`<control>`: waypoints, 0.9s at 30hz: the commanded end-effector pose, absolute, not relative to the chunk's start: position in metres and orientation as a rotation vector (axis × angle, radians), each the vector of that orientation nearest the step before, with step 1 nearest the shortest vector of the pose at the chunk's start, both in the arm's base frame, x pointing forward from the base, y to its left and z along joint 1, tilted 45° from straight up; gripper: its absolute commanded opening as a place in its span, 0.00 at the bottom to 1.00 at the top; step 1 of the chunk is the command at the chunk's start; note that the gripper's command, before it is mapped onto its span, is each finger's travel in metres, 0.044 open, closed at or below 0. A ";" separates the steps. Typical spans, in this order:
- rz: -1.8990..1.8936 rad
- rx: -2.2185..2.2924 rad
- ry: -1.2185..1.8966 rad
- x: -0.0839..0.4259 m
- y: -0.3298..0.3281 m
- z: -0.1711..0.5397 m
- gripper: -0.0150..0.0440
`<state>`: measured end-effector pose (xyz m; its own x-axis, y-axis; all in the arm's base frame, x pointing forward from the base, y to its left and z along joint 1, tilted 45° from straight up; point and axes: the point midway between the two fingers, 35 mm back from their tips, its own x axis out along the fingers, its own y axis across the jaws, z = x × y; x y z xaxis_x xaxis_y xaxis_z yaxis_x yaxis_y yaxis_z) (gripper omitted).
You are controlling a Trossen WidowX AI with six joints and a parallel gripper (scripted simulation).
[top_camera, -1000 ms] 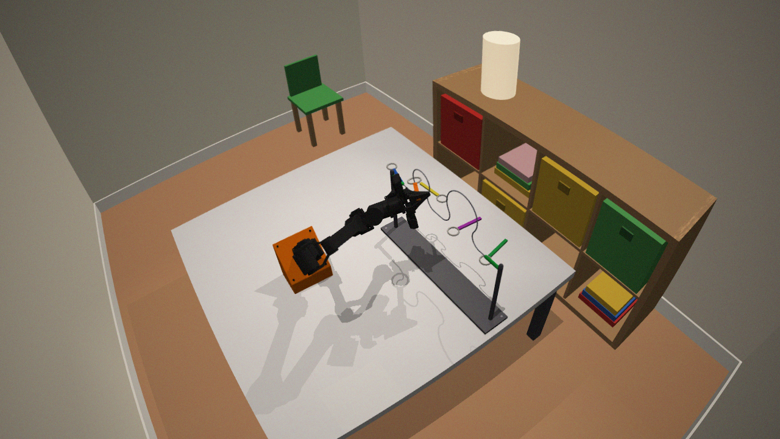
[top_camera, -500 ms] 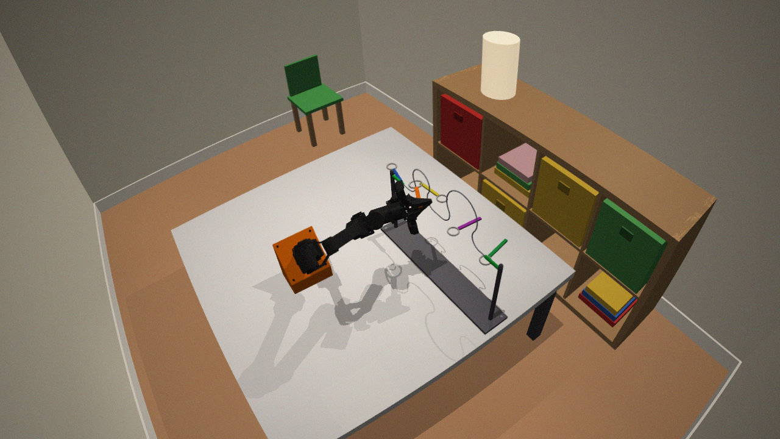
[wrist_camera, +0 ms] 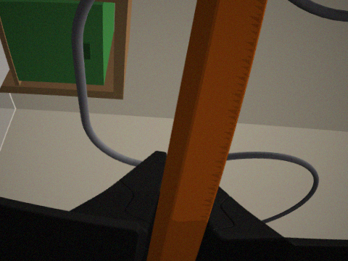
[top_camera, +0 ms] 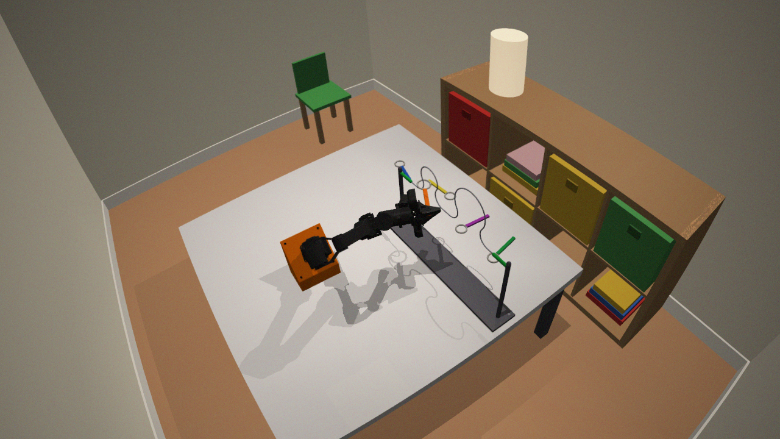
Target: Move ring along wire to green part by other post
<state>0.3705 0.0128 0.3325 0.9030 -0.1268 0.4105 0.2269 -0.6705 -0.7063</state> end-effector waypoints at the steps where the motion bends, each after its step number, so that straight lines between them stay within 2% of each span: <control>1: -0.519 -2.162 -0.031 0.373 0.004 0.317 0.00; 27: -0.338 -1.777 0.049 0.387 -0.025 0.259 0.00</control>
